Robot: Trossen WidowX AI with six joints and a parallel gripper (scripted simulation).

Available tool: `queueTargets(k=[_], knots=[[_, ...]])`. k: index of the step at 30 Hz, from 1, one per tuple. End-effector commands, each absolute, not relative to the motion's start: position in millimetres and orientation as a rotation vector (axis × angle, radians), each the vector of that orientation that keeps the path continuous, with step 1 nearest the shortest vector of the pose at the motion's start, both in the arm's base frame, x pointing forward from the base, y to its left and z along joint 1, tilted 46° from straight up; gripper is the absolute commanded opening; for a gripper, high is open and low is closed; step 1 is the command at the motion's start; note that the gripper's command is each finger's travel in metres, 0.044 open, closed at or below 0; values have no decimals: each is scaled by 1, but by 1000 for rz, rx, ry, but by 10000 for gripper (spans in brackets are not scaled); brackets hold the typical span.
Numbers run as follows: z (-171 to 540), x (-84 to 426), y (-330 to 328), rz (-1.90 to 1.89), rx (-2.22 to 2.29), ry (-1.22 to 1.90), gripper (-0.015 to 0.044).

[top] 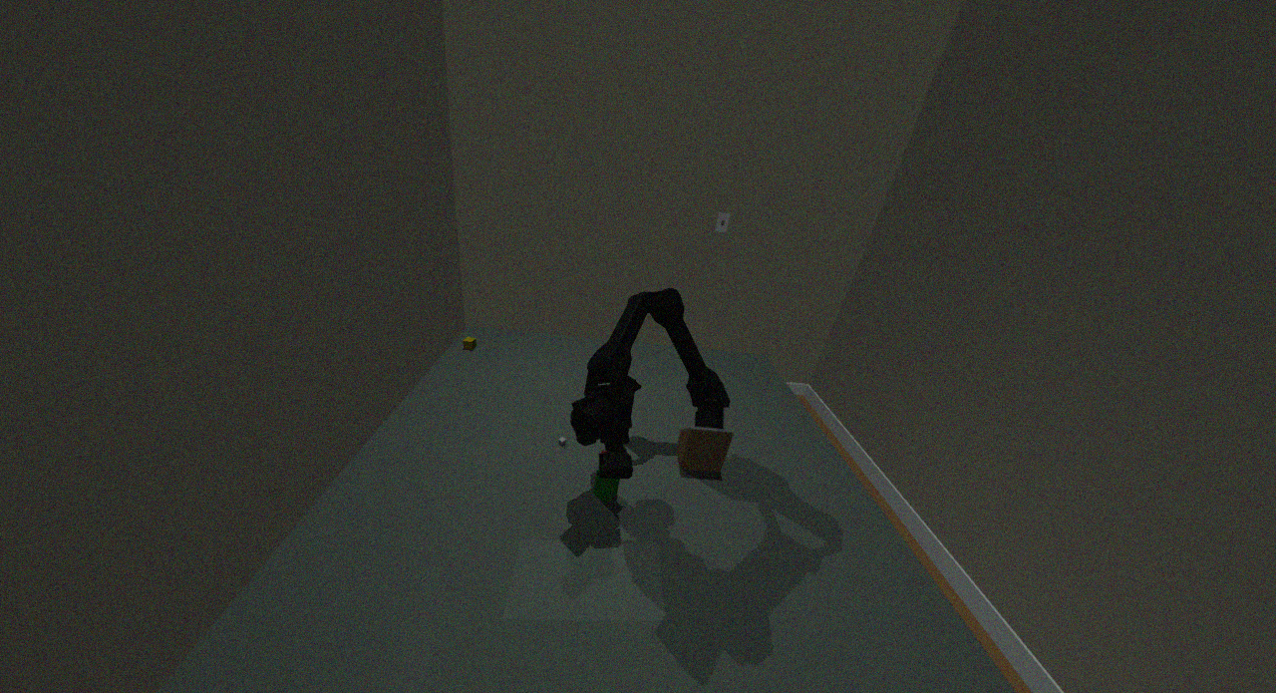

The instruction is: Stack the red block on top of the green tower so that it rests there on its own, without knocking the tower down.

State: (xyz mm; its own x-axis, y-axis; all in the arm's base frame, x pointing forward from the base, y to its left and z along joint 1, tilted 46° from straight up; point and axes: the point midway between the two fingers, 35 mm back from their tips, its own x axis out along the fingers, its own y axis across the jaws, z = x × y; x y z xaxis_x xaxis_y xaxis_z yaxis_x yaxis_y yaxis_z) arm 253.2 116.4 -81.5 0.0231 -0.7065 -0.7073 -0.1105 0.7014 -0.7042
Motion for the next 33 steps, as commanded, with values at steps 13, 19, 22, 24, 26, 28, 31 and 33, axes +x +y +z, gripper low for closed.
queueTargets(k=[13,19,22,24,26,28,31,33], knots=[[-82,254,116,-523,-711,1501,0],[-82,253,116,-525,-708,1502,53],[-82,253,116,-525,-708,1502,131],[-82,253,116,-525,-708,1502,184],[-82,253,116,-525,-708,1502,236],[-82,253,116,-525,-708,1502,289],[-82,253,116,-525,-708,1502,368],[-82,253,116,-525,-708,1502,420]])
